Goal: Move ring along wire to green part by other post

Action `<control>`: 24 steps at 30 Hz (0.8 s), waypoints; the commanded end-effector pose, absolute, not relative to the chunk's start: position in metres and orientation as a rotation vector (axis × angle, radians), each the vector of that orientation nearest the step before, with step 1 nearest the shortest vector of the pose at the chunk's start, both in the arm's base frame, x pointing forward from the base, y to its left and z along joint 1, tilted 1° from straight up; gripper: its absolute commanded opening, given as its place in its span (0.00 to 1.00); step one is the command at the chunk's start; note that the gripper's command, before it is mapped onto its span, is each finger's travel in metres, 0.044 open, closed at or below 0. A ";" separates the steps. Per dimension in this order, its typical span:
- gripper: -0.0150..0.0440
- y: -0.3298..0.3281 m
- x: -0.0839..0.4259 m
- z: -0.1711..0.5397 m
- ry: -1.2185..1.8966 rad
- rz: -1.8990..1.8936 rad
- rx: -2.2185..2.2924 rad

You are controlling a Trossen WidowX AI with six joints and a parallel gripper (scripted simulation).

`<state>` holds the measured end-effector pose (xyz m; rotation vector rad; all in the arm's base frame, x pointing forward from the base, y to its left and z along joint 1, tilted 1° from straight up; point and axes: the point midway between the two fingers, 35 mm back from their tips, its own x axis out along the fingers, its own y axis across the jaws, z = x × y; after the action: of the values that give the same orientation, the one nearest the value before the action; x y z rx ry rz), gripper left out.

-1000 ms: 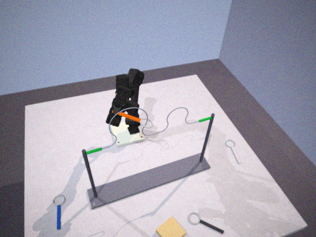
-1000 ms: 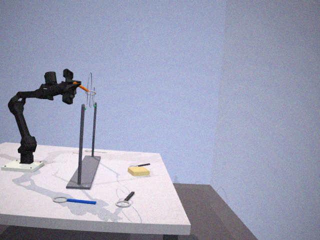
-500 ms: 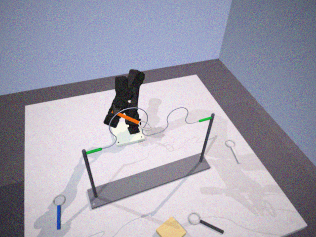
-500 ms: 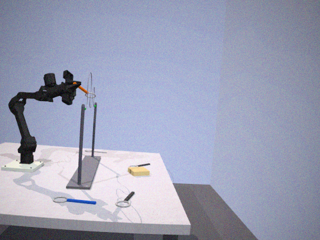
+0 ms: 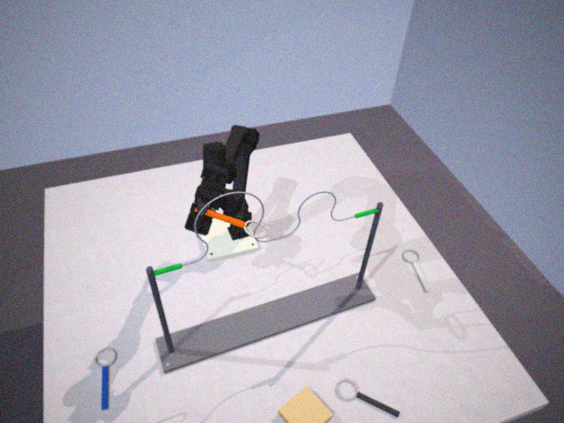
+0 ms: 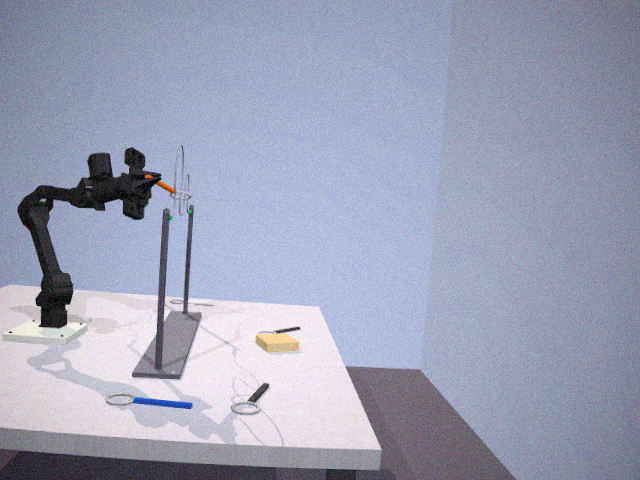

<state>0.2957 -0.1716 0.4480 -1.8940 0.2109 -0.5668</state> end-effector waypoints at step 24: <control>0.00 -0.177 0.295 0.356 0.348 -0.439 -1.316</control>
<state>0.2958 -0.1797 0.3672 -1.3907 0.3346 -0.4533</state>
